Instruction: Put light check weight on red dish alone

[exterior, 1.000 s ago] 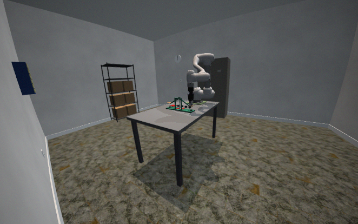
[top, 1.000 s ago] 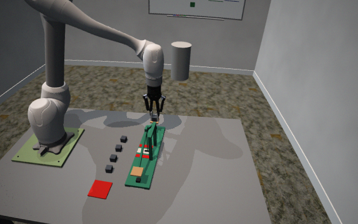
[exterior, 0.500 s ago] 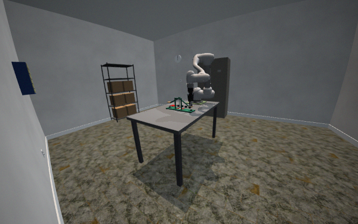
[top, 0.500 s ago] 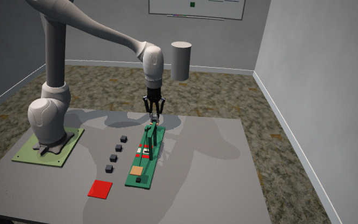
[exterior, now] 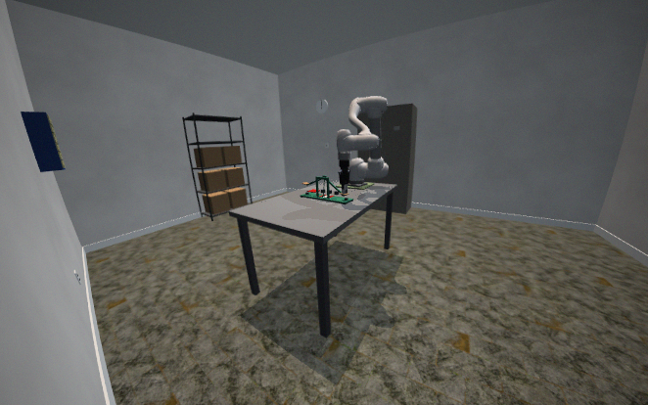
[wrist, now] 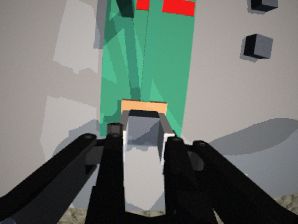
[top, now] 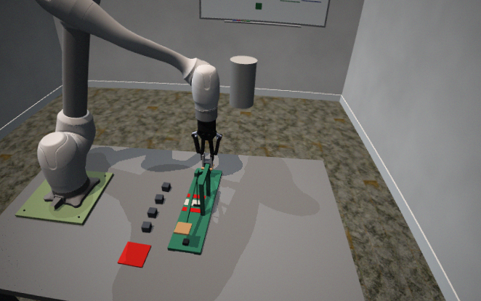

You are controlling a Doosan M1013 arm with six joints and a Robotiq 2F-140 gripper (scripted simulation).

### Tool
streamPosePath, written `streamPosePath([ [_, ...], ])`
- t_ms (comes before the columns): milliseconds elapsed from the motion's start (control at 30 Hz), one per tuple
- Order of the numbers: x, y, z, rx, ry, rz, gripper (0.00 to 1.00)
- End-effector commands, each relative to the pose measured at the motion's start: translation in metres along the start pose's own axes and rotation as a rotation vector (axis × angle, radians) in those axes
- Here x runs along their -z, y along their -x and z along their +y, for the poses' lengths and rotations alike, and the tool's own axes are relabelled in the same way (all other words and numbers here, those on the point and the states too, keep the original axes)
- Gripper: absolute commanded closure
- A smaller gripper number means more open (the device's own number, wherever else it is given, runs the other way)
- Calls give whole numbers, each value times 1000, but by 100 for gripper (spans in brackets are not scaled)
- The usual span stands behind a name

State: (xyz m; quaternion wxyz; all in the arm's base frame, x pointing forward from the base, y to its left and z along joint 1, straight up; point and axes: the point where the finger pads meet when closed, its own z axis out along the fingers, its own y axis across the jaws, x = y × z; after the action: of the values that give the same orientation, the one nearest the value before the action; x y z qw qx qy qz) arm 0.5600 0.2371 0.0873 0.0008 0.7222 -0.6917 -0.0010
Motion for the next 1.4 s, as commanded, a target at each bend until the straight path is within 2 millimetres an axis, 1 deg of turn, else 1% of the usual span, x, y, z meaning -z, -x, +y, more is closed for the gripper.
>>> streamPosePath([
  [0,-3,-2,0,0,0,0,76],
  [500,-9,-6,0,0,0,0,76],
  [967,-20,-14,0,0,0,0,76],
  [1367,-20,-15,0,0,0,0,76],
])
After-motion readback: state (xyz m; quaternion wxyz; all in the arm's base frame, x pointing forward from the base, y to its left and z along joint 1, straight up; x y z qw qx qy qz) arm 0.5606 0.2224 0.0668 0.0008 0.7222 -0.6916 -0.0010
